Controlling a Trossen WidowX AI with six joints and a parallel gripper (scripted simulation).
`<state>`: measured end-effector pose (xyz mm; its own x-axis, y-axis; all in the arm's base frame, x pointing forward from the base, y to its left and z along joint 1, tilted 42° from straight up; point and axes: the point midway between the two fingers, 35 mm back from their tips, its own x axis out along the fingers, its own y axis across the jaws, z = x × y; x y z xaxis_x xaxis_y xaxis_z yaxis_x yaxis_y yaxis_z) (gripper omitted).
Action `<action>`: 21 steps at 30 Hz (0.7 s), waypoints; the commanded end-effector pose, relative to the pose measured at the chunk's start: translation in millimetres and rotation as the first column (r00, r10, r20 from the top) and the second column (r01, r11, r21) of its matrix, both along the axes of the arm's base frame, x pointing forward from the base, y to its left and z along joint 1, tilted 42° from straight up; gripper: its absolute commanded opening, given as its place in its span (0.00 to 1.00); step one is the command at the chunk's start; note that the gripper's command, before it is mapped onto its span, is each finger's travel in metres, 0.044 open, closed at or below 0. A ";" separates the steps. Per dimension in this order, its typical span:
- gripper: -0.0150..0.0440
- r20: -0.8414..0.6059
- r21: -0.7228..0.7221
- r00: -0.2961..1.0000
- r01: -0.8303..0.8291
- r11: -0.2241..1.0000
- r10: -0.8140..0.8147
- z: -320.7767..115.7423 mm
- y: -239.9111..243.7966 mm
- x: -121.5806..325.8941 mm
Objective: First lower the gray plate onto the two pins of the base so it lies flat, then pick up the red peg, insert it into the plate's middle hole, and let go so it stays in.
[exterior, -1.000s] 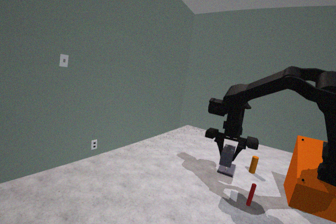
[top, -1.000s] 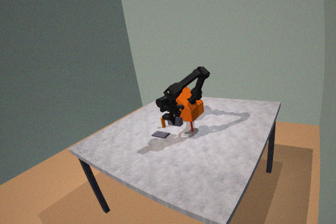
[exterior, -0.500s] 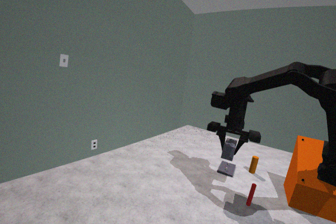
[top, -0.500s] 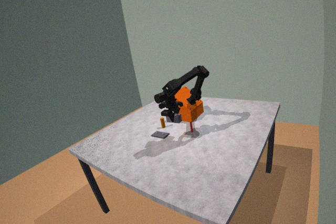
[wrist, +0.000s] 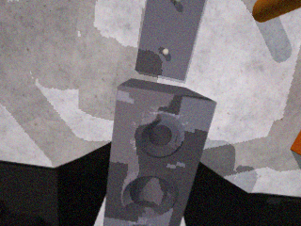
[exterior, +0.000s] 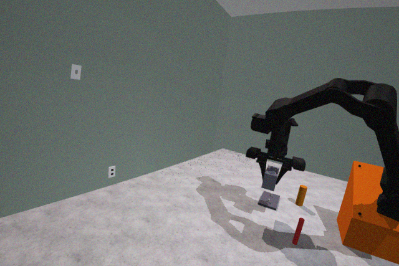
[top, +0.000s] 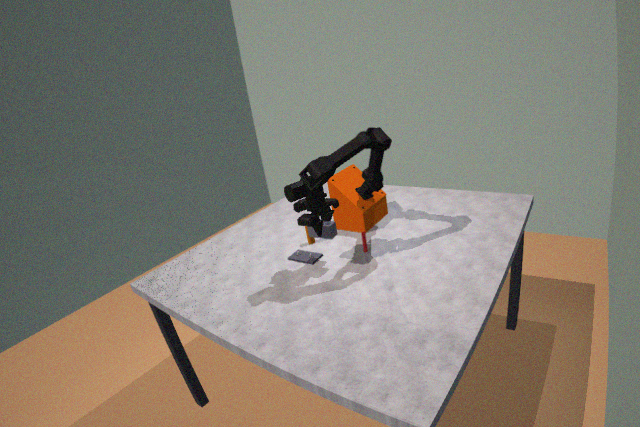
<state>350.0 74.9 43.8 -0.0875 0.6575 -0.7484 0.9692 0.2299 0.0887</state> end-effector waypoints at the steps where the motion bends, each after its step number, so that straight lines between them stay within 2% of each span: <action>1: 0.25 -0.008 0.002 1.000 0.001 1.000 -0.001 -14.6 -5.3 1.8; 21: 0.25 -0.020 -0.008 1.000 0.016 1.000 -0.016 -75.5 -28.2 10.3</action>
